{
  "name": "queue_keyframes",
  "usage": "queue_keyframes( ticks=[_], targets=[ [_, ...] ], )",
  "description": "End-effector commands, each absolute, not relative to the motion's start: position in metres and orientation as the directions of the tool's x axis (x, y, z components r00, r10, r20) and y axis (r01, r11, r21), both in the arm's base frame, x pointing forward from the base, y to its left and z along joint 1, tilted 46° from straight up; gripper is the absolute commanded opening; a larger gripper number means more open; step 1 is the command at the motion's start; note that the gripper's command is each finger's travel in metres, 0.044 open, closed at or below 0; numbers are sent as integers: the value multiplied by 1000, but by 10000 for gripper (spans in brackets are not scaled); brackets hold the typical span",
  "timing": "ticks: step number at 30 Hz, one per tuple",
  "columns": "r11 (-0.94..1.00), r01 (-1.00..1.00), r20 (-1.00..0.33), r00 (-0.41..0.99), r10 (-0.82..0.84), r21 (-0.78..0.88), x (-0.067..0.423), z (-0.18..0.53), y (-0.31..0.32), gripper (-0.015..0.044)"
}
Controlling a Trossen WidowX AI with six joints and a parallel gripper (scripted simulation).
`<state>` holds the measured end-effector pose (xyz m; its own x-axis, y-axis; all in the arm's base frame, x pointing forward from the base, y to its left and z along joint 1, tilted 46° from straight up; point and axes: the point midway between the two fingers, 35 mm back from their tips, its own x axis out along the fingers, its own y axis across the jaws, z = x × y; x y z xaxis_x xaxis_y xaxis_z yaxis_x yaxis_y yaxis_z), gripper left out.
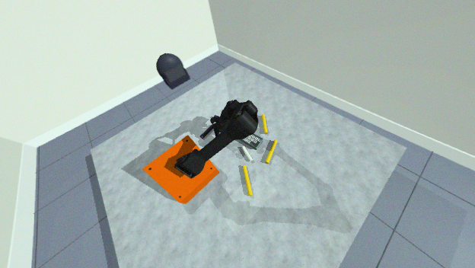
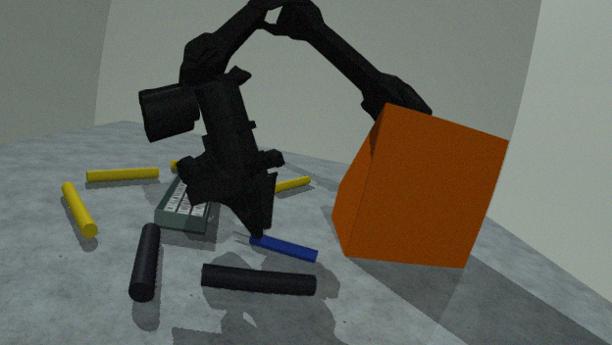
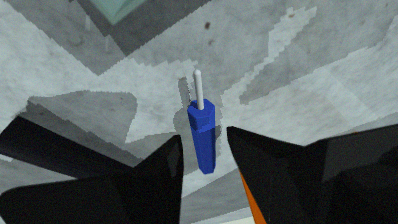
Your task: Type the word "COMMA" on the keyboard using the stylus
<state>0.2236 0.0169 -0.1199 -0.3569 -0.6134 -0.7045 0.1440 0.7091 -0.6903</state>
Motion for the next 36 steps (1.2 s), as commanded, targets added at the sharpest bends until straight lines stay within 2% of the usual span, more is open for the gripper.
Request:
queue_keyframes(
  ticks=[1, 18, 23, 26, 36],
  targets=[
    [708, 136, -701, -358, -617, -693, 223, -122, 14, 150],
    [708, 136, -701, -358, -617, -693, 225, -129, 7, 150],
    [708, 144, -704, -358, -614, -691, 225, -128, 8, 19],
    [708, 144, -704, -358, -614, -691, 225, -128, 8, 0],
    [710, 143, -704, -359, -612, -690, 218, -97, 41, 0]
  ],
)
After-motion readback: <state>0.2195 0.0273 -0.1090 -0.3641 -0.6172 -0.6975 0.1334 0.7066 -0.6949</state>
